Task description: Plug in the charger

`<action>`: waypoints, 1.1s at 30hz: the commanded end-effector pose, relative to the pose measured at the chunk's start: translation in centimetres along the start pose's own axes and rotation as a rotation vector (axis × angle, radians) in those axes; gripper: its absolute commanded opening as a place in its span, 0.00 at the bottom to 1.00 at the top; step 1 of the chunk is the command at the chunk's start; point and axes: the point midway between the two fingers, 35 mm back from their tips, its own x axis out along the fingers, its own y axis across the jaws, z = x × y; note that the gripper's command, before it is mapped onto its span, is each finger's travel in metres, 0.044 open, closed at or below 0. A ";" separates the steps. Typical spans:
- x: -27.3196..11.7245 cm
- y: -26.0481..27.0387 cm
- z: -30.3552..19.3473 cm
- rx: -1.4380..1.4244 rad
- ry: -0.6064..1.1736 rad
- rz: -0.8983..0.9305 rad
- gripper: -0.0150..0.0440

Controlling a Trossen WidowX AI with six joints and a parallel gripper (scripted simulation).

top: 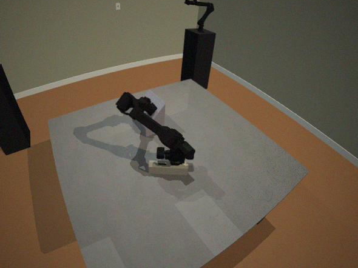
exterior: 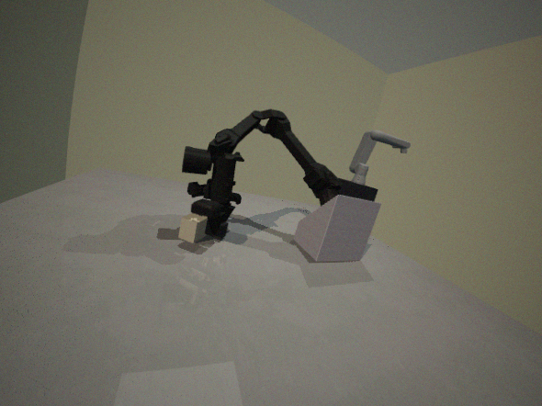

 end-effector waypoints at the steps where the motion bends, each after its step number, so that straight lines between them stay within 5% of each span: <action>1: 0.1 0.0 1.2 0.028 -0.022 0.004 0.25; 33: 0.2 0.0 0.8 0.028 -0.022 0.004 0.25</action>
